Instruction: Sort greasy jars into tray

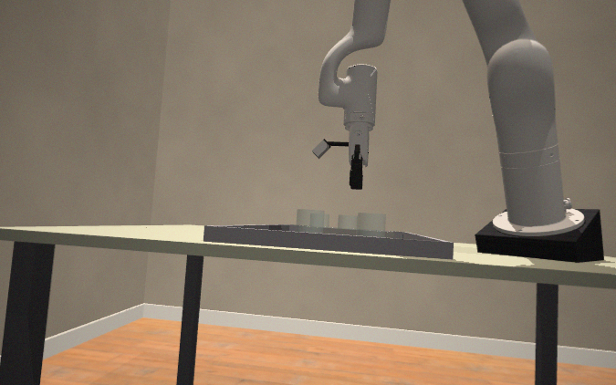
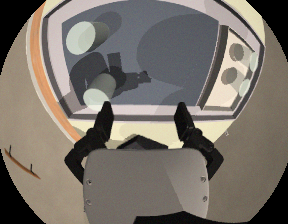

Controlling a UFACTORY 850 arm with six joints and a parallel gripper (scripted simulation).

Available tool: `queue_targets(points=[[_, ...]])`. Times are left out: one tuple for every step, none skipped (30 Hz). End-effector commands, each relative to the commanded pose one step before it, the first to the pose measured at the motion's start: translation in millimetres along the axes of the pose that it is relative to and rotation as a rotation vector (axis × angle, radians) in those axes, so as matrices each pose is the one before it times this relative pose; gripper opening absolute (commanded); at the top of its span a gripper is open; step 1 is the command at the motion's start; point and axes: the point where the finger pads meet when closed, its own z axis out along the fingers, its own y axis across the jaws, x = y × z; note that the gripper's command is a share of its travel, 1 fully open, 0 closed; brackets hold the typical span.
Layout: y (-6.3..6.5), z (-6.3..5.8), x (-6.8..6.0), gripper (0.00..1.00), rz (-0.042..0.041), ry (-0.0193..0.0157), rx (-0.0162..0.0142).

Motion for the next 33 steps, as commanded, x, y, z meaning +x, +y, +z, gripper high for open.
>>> queue_targets(points=[[-30.42,-1.53,-10.97,1.00,-0.00003,0.00439,-0.00304],[-7.64,0.00,-3.21,1.00,0.00000,0.00000,0.00000],[-7.64,0.00,-3.21,1.00,0.00000,0.00000,0.00000],[0.00,0.00,0.00,1.00,0.00000,0.00000,0.00000],[0.00,0.00,0.00,1.00,0.00000,0.00000,0.00000],[-7.64,0.00,-3.21,1.00,0.00000,0.00000,0.00000],[-7.64,0.00,-3.21,1.00,0.00000,0.00000,0.00000],[-7.64,0.00,-3.21,1.00,0.00000,0.00000,0.00000],[-7.64,0.00,-3.21,1.00,0.00000,0.00000,0.00000],[-7.64,0.00,-3.21,1.00,0.00000,0.00000,0.00000],[-7.64,0.00,-3.21,1.00,0.00000,0.00000,0.00000],[-7.64,0.00,-3.21,1.00,0.00000,0.00000,0.00000],[-7.64,0.00,-3.21,1.00,0.00000,0.00000,0.00000],[0.00,0.00,0.00,1.00,0.00000,0.00000,0.00000],[0.00,0.00,0.00,1.00,0.00000,0.00000,0.00000],[0.00,6.11,0.00,1.00,0.00000,0.00000,0.00000],[0.00,6.11,0.00,1.00,0.00000,0.00000,0.00000],[0.00,6.11,0.00,1.00,0.00000,0.00000,0.00000],[0.00,6.11,0.00,1.00,0.00000,0.00000,0.00000],[0.00,6.11,0.00,1.00,0.00000,0.00000,0.00000],[0.00,0.00,0.00,1.00,0.00000,0.00000,0.00000],[0.00,0.00,0.00,1.00,0.00000,0.00000,0.00000],[0.00,6.11,0.00,1.00,0.00000,0.00000,0.00000],[0.00,6.11,0.00,1.00,0.00000,0.00000,0.00000],[0.00,6.11,0.00,1.00,0.00000,0.00000,0.00000],[0.00,6.11,0.00,1.00,0.00000,0.00000,0.00000],[0.00,0.00,0.00,1.00,0.00000,0.00000,0.00000],[0.00,0.00,0.00,1.00,0.00000,0.00000,0.00000],[0.00,0.00,0.00,1.00,0.00000,0.00000,0.00000],[0.00,0.00,0.00,1.00,0.00000,0.00000,0.00000],[0.00,0.00,0.00,1.00,0.00000,0.00000,0.00000],[0.00,0.00,0.00,1.00,0.00000,0.00000,0.00000],[0.00,0.00,0.00,1.00,0.00000,0.00000,0.00000]])
